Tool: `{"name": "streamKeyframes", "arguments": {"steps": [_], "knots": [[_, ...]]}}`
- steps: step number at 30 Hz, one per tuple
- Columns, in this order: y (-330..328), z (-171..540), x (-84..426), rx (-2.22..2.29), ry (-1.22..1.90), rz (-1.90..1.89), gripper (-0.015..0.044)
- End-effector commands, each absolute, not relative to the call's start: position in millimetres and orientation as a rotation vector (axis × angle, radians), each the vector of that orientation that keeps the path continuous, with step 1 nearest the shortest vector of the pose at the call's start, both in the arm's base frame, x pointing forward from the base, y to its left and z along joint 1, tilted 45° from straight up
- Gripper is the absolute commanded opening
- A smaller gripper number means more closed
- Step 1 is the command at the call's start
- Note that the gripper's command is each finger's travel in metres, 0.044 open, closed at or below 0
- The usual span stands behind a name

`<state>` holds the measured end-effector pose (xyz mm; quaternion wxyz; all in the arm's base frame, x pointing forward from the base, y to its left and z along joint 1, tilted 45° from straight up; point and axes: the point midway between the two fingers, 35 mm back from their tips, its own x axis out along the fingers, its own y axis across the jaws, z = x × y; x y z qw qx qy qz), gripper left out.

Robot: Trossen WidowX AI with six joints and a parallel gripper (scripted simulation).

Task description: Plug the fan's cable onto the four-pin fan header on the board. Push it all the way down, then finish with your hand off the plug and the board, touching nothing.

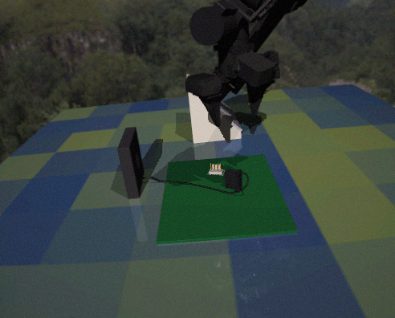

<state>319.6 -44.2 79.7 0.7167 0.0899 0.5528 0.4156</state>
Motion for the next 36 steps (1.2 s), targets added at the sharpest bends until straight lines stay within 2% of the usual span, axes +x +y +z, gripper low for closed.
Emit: {"name": "streamKeyframes", "arguments": {"steps": [1,14,22,36], "knots": [[-69,77,328,-0.060,1.057,1.113,0.0440],[-64,71,330,-0.061,1.058,1.113,0.0440],[0,8,333,-0.058,1.054,1.115,0.0440],[4,3,333,-0.058,1.054,1.115,0.0440]]}}
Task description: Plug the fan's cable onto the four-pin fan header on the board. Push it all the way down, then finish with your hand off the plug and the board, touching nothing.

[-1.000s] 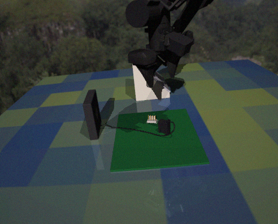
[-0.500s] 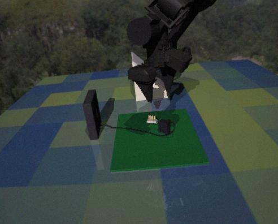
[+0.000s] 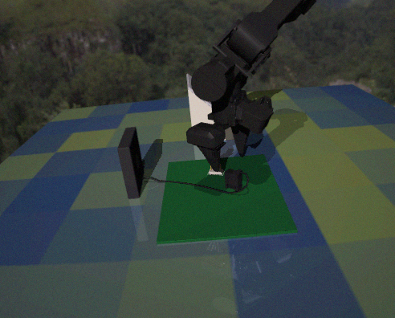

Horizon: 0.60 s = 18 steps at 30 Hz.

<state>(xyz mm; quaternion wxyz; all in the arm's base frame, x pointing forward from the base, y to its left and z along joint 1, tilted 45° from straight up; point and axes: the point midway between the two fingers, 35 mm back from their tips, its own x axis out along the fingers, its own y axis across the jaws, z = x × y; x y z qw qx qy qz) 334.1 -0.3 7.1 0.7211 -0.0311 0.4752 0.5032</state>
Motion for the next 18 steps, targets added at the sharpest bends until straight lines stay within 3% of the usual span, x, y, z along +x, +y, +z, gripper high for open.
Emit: {"name": "streamKeyframes", "arguments": {"steps": [1,18], "knots": [[5,2,333,-0.058,1.054,1.115,0.0440],[25,-17,334,-0.058,1.053,1.115,0.0440]]}}
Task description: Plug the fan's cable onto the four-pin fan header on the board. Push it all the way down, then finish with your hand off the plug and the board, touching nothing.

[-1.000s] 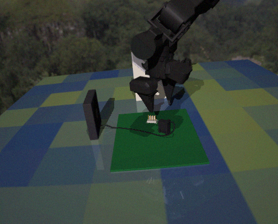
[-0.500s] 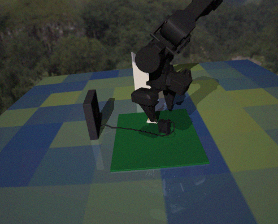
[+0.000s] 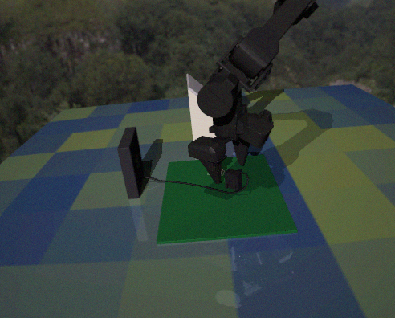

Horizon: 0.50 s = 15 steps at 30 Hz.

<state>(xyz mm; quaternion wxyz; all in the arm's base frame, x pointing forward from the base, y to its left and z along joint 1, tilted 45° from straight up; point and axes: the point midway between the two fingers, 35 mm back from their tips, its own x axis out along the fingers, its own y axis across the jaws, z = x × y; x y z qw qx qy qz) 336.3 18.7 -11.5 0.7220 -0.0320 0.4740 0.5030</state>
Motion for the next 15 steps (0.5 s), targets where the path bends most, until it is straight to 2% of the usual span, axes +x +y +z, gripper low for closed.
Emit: {"name": "streamKeyframes", "arguments": {"steps": [1,15], "knots": [[26,-19,334,-0.058,1.053,1.115,0.0440],[37,-29,334,-0.056,1.052,1.117,0.0440]]}}
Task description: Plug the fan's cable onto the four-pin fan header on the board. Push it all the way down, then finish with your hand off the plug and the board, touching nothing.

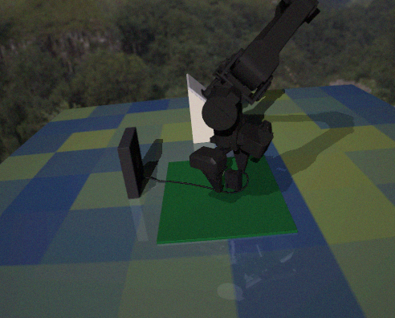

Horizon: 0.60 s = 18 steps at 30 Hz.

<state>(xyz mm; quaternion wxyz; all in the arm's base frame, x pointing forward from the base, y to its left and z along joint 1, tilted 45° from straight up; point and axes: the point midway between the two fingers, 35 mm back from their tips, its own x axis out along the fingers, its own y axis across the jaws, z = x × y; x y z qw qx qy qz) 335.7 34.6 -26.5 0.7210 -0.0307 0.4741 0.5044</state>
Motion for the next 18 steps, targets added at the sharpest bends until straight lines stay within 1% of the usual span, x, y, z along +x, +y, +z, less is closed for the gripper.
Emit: {"name": "streamKeyframes", "arguments": {"steps": [1,2,18], "knots": [[37.3,-29.0,333.8,-0.056,1.052,1.117,0.0440],[37.3,-29.0,333.8,-0.056,1.052,1.117,0.0440],[35.3,-27.5,335.2,-0.067,1.049,1.115,0.0020]]}}
